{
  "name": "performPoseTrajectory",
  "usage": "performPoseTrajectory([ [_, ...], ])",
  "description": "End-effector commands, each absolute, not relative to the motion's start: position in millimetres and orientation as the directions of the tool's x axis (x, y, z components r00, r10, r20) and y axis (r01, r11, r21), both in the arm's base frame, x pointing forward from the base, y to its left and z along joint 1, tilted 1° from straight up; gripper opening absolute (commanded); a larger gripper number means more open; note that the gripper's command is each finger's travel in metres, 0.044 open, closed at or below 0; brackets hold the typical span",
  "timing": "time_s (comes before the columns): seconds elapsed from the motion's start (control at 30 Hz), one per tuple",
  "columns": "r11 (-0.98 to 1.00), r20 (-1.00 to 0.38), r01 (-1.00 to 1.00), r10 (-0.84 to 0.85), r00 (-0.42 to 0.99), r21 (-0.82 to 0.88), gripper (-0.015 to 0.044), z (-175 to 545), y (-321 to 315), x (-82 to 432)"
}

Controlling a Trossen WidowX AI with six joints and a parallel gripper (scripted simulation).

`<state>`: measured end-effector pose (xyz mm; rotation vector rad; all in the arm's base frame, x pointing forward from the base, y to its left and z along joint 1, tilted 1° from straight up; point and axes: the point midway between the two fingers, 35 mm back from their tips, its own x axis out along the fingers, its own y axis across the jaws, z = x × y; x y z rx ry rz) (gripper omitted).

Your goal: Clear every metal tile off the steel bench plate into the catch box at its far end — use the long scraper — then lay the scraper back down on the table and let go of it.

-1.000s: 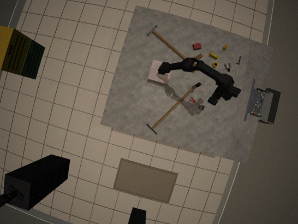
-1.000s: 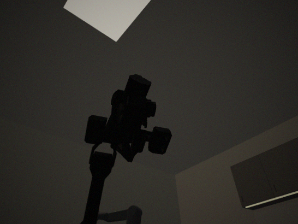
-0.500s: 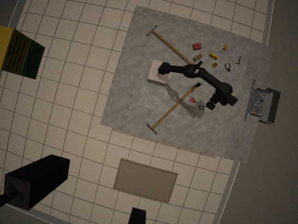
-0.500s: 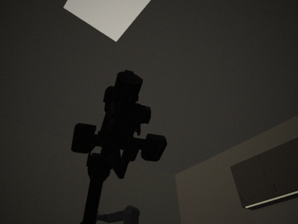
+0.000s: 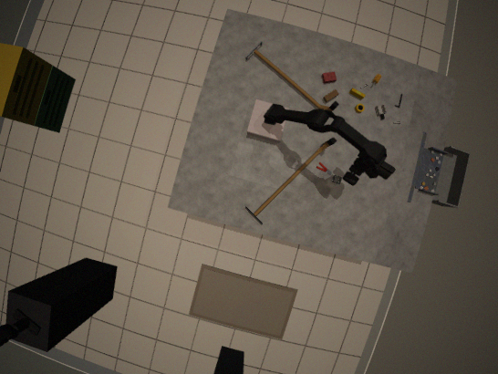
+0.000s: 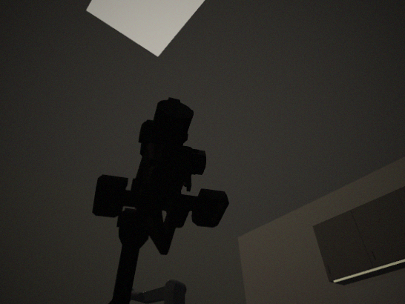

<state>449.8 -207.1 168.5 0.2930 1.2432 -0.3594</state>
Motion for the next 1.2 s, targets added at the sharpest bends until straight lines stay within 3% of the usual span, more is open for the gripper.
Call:
performPoseTrajectory([
  [0.0, 0.909, -0.959, 0.416, -0.097, 0.266, 0.024, 0.0000, 155.8, -206.8, 450.9],
  [1.17, 0.910, -0.962, 0.414, -0.095, 0.254, 0.019, 0.0000, 77.9, -209.7, 460.3],
])
